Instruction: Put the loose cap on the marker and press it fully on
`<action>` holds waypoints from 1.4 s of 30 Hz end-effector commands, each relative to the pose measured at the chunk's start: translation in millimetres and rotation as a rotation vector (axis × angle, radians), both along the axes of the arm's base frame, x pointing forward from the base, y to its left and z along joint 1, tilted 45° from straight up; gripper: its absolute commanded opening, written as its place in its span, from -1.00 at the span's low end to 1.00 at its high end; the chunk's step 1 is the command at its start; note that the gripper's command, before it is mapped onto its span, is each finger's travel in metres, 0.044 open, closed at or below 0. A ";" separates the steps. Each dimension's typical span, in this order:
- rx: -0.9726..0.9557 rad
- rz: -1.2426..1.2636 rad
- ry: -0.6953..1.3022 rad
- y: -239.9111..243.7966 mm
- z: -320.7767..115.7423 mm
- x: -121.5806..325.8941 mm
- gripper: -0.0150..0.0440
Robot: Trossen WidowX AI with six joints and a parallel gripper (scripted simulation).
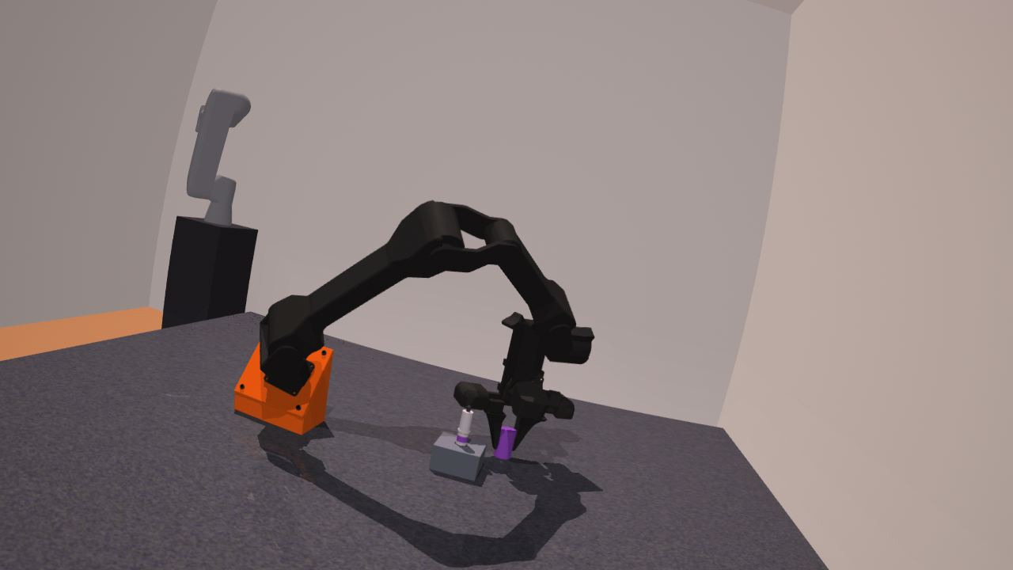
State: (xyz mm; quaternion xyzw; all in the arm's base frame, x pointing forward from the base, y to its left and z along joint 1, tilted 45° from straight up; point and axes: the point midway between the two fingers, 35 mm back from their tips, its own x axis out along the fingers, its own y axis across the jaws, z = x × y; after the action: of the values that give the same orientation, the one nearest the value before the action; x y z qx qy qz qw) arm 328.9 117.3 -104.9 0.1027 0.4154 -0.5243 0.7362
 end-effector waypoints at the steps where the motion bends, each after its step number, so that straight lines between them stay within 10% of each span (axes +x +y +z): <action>1: -0.004 0.005 0.001 2.9 3.1 0.2 -0.49; 42: -0.004 0.005 0.004 27.9 97.9 -27.3 -0.49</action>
State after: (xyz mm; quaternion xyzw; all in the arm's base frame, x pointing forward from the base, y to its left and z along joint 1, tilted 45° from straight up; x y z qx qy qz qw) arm 307.1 147.3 -15.9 0.0977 0.4151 -0.5232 0.7378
